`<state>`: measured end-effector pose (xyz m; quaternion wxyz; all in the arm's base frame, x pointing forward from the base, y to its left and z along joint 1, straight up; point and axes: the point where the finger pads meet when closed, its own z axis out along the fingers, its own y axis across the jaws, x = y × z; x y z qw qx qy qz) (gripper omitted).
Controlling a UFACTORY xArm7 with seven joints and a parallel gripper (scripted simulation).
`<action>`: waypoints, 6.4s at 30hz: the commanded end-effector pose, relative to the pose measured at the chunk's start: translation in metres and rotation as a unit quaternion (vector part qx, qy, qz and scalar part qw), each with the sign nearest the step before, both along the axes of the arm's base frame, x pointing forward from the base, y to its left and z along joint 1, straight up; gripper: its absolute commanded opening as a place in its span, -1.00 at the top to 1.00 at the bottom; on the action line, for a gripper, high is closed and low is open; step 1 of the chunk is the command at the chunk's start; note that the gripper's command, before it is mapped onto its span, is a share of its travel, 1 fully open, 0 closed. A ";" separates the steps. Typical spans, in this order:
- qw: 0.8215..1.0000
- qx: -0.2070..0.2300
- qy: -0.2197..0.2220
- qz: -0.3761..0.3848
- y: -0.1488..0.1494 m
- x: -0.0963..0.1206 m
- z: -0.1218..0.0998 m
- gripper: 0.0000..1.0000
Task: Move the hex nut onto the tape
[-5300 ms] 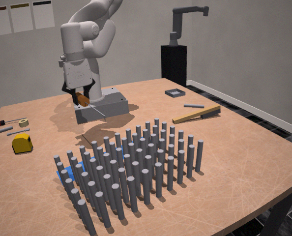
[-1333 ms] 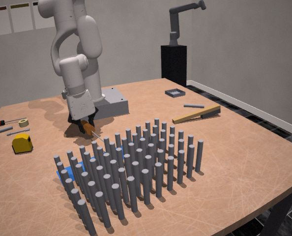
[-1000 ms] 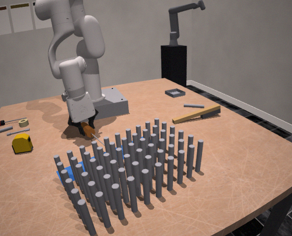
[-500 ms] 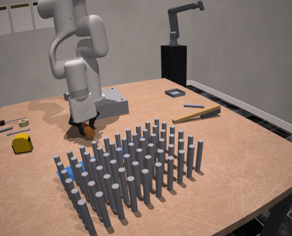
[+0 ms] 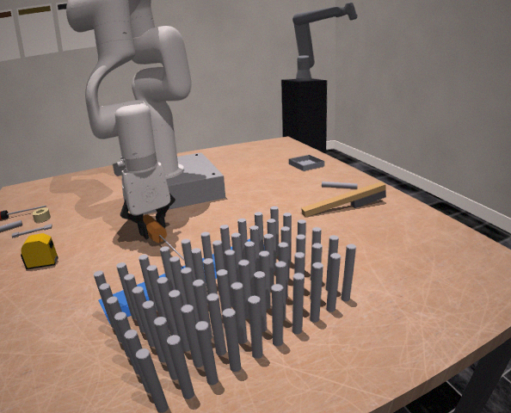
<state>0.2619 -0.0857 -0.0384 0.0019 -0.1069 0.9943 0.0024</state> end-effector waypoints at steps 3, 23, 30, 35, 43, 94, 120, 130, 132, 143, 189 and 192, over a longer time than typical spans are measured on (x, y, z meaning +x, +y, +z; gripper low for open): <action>1.000 -0.002 -0.001 0.000 0.000 0.001 0.000 1.00; 1.000 -0.002 -0.001 0.000 0.000 0.003 0.000 1.00; 1.000 -0.002 -0.002 0.000 0.001 0.008 0.000 1.00; 1.000 -0.002 -0.002 0.000 0.003 0.017 0.000 1.00; 1.000 -0.002 -0.002 0.000 0.007 0.037 0.001 1.00; 1.000 -0.002 -0.002 0.000 0.029 0.137 0.001 1.00; 1.000 -0.002 -0.002 0.000 0.030 0.149 0.002 1.00; 1.000 -0.002 -0.002 0.000 0.030 0.150 0.002 1.00; 1.000 -0.002 -0.002 0.000 0.030 0.150 0.002 1.00; 1.000 -0.002 -0.002 0.000 0.030 0.150 0.001 1.00; 1.000 -0.002 -0.002 0.000 0.030 0.149 -0.006 1.00; 1.000 -0.002 -0.002 0.000 0.030 0.148 -0.006 1.00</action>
